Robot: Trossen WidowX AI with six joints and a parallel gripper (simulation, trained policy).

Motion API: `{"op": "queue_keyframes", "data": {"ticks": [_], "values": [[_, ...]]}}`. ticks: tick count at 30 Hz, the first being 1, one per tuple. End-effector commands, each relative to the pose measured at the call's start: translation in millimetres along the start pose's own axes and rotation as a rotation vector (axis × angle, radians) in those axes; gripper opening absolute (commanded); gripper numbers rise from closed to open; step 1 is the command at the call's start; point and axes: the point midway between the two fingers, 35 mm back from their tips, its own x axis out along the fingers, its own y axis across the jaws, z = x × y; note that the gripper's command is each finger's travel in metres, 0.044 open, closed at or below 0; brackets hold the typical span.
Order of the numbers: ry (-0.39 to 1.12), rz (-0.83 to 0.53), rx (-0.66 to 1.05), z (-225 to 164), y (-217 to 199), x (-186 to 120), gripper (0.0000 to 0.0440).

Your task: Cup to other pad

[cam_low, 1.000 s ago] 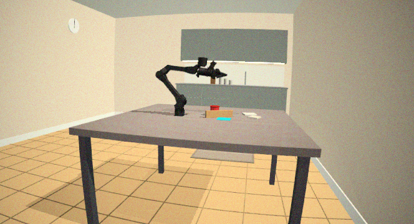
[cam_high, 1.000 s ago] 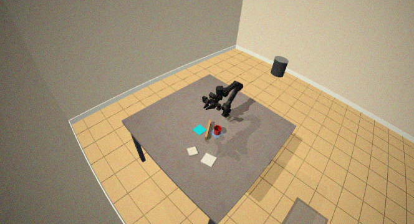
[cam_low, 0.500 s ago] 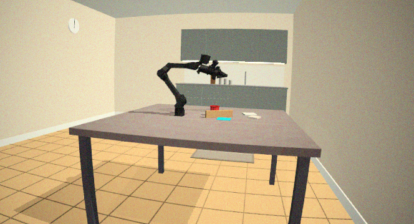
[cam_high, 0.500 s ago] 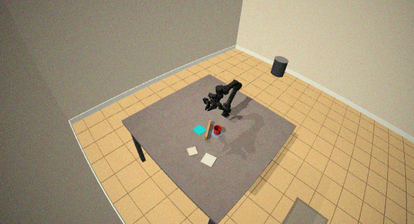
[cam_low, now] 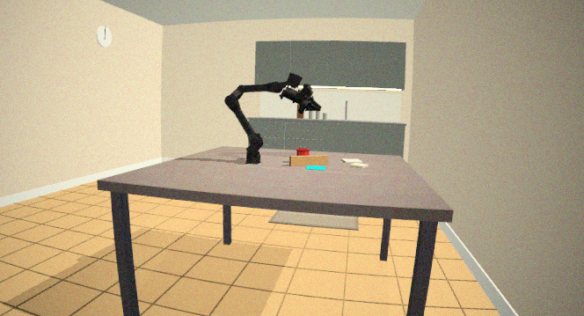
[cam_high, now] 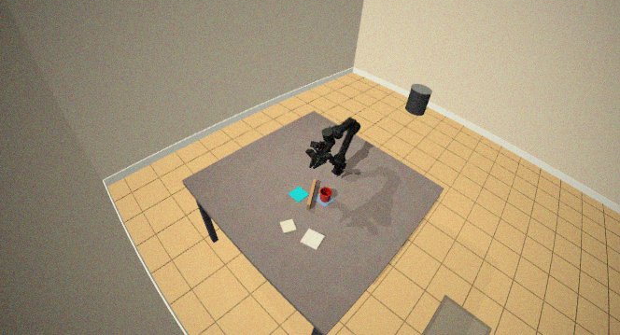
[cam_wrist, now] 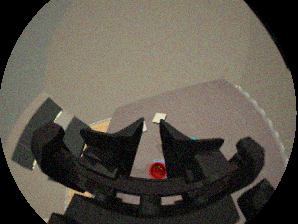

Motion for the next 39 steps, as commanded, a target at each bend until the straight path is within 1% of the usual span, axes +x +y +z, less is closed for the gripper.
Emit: {"op": "queue_keyframes", "data": {"ticks": [1, 20, 39], "values": [[0.056, -0.015, 0.055, -5, 3, 3, 0.0126], [0.298, -0.113, 0.306, -28, 20, 8, 0.0131], [0.506, -0.304, 0.507, -56, 27, 8, 0.0123]]}}
